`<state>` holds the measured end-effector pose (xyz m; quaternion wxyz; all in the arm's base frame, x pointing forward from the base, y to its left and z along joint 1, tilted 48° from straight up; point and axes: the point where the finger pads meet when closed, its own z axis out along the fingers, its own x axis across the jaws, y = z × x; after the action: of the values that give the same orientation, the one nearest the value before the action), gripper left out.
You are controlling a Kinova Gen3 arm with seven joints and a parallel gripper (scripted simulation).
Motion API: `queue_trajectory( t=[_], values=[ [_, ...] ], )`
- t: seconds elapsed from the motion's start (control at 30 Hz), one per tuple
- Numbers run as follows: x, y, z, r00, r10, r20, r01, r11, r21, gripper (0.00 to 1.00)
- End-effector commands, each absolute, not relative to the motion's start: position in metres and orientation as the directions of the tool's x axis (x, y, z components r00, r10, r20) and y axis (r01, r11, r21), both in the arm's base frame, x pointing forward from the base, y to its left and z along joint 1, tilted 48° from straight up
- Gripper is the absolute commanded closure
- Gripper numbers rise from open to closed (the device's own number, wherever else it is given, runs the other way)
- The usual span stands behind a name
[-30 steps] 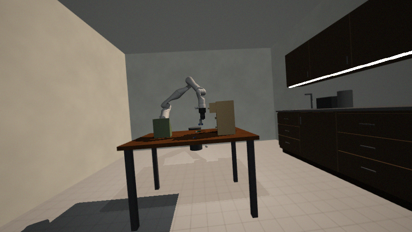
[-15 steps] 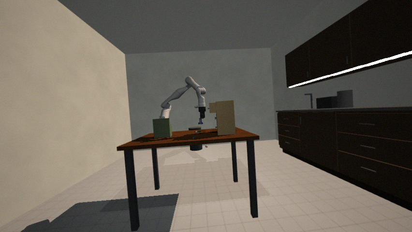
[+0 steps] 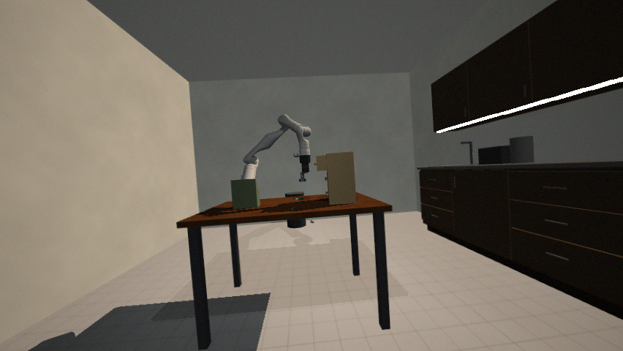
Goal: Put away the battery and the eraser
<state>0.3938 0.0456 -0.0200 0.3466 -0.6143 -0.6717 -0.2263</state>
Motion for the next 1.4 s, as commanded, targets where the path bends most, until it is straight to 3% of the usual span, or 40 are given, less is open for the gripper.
queue_trajectory(
  t=[0.0,1.37],
  values=[
    [0.399,0.039,-0.016,-0.009,0.673,0.74,0.985,0.134,-0.11,0.49],
    [0.427,-0.081,0.094,-0.009,0.673,0.74,0.985,0.134,-0.11,0.49]
  ],
)
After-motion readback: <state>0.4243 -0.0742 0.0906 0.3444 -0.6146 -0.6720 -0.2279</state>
